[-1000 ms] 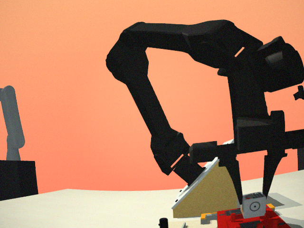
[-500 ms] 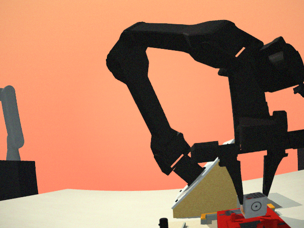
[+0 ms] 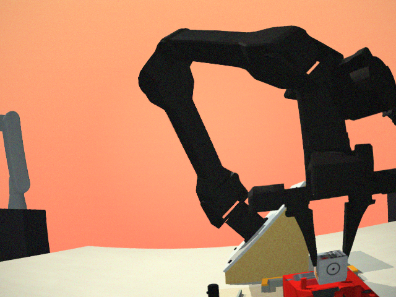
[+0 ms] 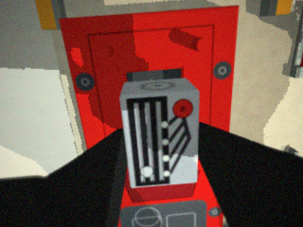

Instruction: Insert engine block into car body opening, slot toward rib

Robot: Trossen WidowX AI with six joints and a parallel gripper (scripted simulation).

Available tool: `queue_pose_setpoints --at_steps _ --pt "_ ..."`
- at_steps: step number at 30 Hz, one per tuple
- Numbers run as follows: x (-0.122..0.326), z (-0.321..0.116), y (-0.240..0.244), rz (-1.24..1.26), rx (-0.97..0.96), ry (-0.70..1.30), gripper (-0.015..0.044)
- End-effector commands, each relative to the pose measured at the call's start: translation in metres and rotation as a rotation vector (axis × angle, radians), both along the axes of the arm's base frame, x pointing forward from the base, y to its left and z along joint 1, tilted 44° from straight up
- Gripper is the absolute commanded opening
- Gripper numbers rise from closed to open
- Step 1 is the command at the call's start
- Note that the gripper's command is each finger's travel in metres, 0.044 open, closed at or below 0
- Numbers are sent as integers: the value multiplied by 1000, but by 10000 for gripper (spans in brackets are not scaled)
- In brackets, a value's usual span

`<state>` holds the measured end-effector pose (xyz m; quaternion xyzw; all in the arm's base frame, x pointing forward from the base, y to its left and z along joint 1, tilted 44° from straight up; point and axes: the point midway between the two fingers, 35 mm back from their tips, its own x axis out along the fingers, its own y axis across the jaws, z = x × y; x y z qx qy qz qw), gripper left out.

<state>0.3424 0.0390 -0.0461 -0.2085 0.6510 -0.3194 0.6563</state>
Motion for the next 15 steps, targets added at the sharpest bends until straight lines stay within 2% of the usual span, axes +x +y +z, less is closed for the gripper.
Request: queue_pose_setpoints --at_steps 1,15 --pt "0 -1 1 -43 2 -40 158" --pt "0 0 1 -33 3 -30 158"
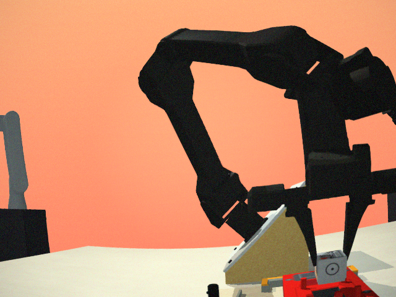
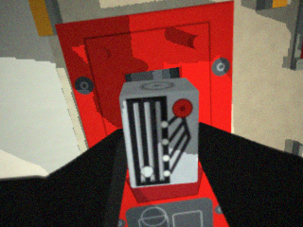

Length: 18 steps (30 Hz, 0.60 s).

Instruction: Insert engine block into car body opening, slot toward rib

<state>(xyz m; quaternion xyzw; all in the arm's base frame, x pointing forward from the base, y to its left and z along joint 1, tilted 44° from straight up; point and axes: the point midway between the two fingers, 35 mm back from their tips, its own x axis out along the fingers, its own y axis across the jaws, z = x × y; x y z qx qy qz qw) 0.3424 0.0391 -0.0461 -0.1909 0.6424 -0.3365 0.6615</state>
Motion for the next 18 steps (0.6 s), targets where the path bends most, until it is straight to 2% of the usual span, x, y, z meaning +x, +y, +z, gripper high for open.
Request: queue_pose_setpoints --at_steps 1,10,18 --pt "0 0 1 15 6 16 158" --pt "0 0 0 166 17 159 158" --pt "0 0 0 74 10 71 158"
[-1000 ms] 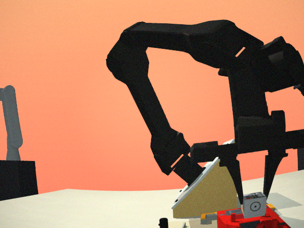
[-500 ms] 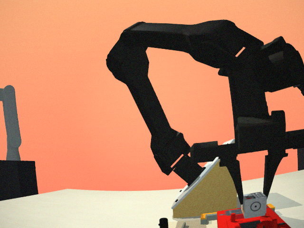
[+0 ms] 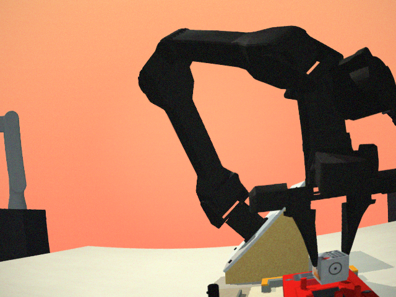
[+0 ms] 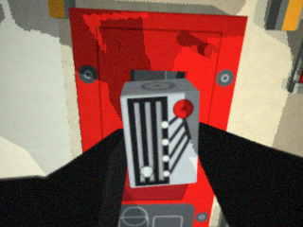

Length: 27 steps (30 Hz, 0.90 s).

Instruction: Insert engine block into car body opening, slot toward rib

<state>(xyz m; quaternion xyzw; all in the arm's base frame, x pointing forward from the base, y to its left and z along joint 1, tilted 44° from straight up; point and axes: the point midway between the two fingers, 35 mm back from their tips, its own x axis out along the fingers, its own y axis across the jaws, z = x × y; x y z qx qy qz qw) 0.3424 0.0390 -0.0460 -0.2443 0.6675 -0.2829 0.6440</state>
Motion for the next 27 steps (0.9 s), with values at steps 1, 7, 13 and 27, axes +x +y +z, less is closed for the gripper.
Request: queue_pose_setpoints --at_steps 1,7,13,27 --pt "0 0 1 -68 0 -63 158" --pt "0 0 0 -197 -9 -185 158" --pt "0 0 1 -168 -7 -157 158" --pt "0 0 1 41 8 42 158"
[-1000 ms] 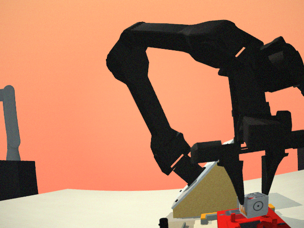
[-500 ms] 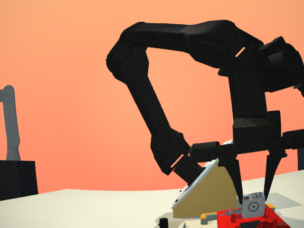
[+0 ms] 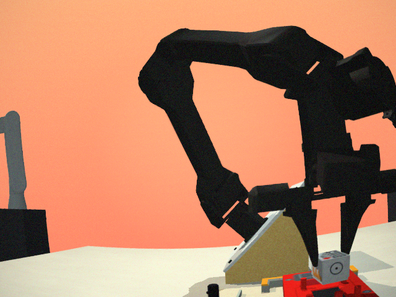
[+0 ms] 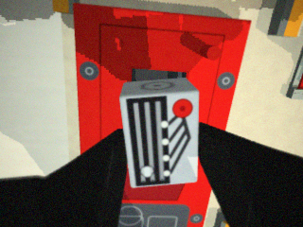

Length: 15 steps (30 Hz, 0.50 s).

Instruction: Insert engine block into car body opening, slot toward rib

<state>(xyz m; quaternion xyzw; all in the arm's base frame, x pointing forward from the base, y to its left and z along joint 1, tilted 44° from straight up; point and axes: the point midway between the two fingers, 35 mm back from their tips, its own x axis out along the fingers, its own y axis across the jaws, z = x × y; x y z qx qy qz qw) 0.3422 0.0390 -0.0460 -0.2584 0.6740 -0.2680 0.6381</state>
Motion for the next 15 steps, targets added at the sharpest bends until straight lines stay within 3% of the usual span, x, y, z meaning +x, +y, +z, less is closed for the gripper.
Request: queue_pose_setpoints --at_steps 1,15 --pt "0 0 1 0 4 1 158" --pt "0 0 1 -216 -11 -205 158"
